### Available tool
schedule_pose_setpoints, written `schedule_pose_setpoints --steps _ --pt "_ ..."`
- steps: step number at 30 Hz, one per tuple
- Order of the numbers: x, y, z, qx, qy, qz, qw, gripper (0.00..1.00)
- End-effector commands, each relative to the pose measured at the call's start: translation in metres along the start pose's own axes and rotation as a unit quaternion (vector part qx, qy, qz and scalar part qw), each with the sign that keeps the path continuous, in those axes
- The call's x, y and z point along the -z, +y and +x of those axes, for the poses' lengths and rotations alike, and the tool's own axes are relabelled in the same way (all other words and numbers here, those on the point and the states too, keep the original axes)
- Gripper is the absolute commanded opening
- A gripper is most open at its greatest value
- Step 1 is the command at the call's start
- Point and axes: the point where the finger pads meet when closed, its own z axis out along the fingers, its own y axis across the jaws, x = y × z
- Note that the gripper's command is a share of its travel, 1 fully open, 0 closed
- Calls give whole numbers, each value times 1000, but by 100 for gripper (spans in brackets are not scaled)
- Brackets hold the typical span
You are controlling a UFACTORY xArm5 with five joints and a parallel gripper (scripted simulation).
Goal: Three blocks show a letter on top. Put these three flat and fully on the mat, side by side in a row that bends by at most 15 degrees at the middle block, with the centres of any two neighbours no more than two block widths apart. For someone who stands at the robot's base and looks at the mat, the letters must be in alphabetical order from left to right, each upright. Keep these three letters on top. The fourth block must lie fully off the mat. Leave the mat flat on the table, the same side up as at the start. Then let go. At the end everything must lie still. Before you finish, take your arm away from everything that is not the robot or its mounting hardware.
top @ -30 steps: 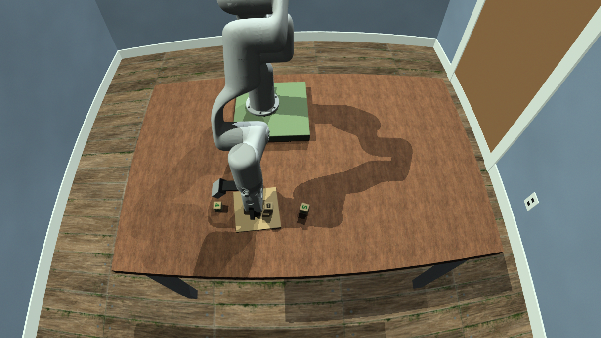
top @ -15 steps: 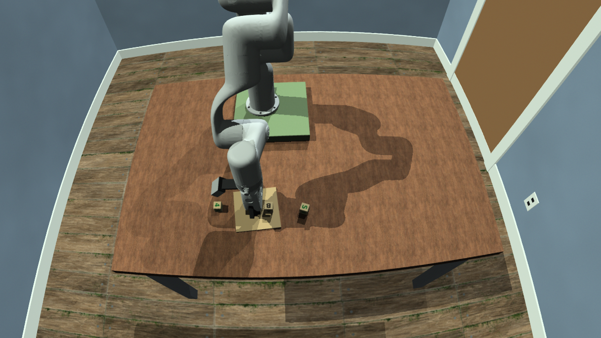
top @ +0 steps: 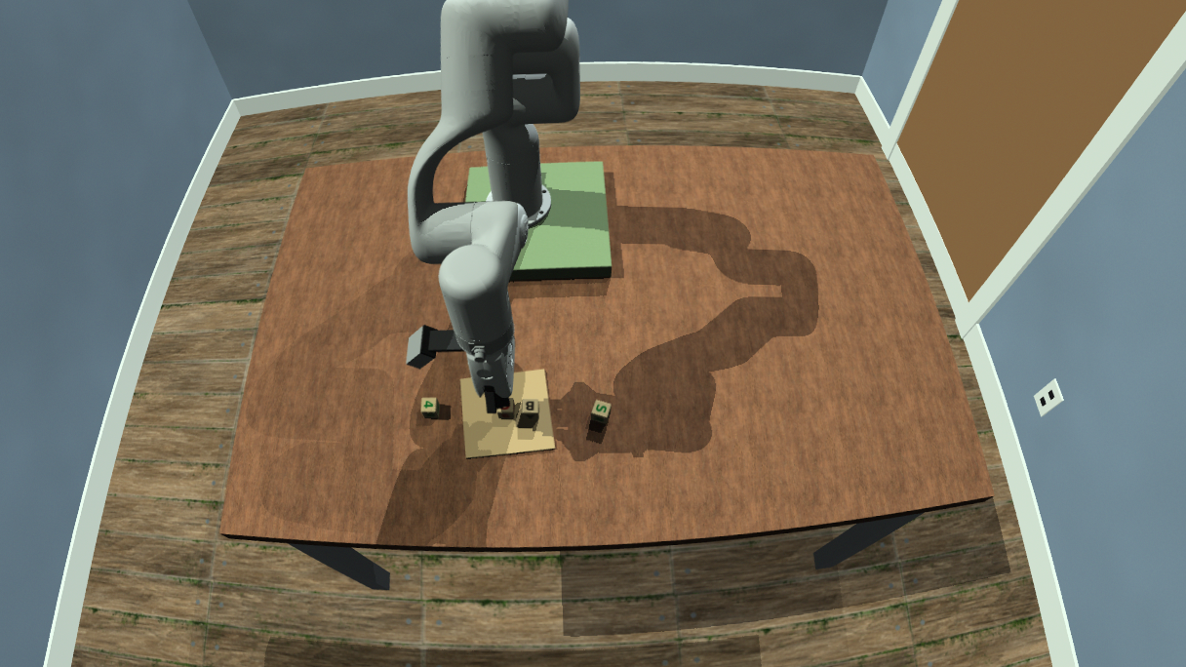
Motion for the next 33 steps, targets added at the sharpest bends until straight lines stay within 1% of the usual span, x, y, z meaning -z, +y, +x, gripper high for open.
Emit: schedule_pose_setpoints --steps 1,7,8,28,31,33 --pt "13 -1 0 0 0 1 1000 42" --pt "18 -1 0 0 0 1 1000 42" --pt "18 -1 0 0 0 1 1000 100" --pt "18 -1 0 1 0 1 1000 100" --pt "18 -1 -1 5 0 1 1000 100" --pt "18 -2 -7 32 0 1 999 100"
